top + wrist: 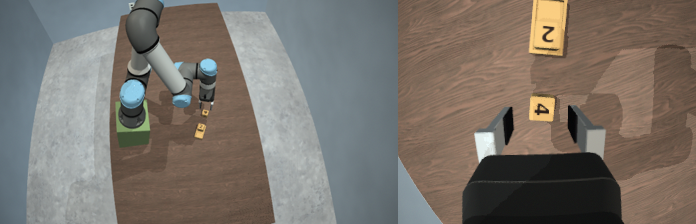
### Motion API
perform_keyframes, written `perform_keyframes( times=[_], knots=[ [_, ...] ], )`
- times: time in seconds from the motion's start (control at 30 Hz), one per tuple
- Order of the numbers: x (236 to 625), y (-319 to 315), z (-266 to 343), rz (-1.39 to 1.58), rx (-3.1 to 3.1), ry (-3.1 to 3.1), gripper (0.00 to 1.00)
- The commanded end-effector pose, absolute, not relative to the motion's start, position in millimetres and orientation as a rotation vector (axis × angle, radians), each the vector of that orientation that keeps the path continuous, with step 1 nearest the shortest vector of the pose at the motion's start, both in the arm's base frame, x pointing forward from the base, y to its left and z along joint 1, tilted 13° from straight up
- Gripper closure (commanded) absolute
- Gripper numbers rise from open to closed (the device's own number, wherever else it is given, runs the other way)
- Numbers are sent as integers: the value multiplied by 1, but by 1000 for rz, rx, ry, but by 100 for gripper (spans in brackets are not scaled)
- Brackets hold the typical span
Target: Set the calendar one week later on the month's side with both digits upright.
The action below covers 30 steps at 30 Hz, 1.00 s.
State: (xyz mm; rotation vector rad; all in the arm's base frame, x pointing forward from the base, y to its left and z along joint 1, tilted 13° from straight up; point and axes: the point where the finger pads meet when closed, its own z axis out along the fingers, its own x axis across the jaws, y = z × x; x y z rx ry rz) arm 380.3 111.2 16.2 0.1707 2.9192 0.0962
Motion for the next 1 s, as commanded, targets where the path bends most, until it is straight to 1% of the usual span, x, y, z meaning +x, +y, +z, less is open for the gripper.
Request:
perform_keyframes(
  times=[0.0, 0.13, 0.97],
  knots=[
    [381, 102, 16, 79, 18, 2921, 0],
    [381, 99, 16, 71, -52, 2920, 0],
    [376, 55, 13, -41, -1029, 2732, 0]
  ],
)
